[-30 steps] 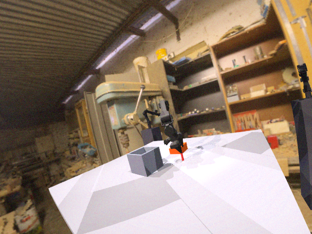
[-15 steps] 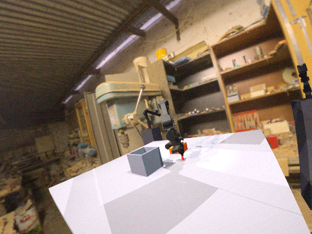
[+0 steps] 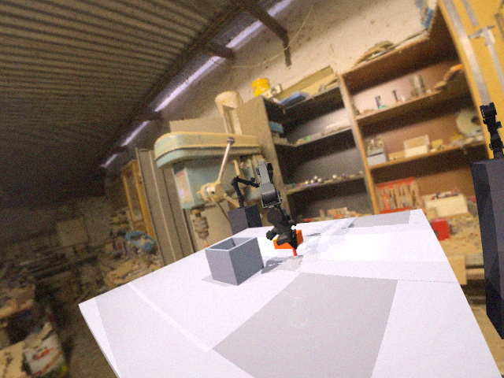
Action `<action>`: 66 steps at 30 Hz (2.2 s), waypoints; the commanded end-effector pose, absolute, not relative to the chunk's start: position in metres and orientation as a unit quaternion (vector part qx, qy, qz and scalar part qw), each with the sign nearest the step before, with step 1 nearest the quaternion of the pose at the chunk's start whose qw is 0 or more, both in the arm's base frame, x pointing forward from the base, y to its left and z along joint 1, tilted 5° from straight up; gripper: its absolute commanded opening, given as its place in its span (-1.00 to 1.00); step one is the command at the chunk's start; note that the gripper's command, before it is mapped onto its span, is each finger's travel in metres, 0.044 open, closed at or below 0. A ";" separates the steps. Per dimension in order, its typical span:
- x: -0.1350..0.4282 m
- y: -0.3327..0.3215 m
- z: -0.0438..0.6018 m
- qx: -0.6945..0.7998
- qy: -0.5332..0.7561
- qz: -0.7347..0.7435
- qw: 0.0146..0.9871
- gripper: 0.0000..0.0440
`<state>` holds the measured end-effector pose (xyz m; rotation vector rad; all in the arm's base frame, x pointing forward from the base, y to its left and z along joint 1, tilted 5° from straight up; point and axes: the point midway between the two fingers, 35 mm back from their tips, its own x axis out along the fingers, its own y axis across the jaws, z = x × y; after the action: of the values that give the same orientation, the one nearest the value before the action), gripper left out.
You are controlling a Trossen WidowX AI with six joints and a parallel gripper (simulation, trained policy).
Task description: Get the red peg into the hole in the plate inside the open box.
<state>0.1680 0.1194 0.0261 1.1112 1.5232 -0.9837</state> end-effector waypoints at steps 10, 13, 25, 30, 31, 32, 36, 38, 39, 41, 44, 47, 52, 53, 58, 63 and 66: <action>0.183 0.126 0.066 0.506 0.609 -0.354 0.497 -1.00; 0.187 0.126 0.078 0.515 0.604 -0.341 0.504 -1.00; 0.204 0.112 0.133 0.533 0.572 -0.296 0.550 -1.00; 0.210 0.099 0.156 0.537 0.551 -0.287 0.571 -1.00; 0.212 0.096 0.160 0.537 0.546 -0.287 0.575 -1.00; 0.213 0.093 0.164 0.537 0.542 -0.287 0.579 -1.00; 0.218 0.079 0.176 0.535 0.526 -0.292 0.592 -1.00; 0.221 0.072 0.180 0.534 0.519 -0.297 0.598 -1.00; 0.222 0.069 0.181 0.533 0.515 -0.300 0.600 -1.00; 0.224 0.062 0.183 0.531 0.509 -0.306 0.603 -1.00; 0.226 0.052 0.185 0.528 0.502 -0.317 0.607 -1.00; 0.228 0.042 0.186 0.525 0.497 -0.327 0.608 -1.00; 0.232 0.028 0.187 0.521 0.491 -0.343 0.608 -1.00; 0.233 0.025 0.187 0.520 0.490 -0.346 0.608 -1.00; 0.239 0.012 0.187 0.518 0.487 -0.358 0.605 -1.00; 0.245 0.000 0.187 0.516 0.486 -0.369 0.602 -1.00; 0.248 -0.007 0.186 0.515 0.486 -0.374 0.599 -1.00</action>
<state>0.2443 -0.0018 0.1856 1.2004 1.1284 -0.8594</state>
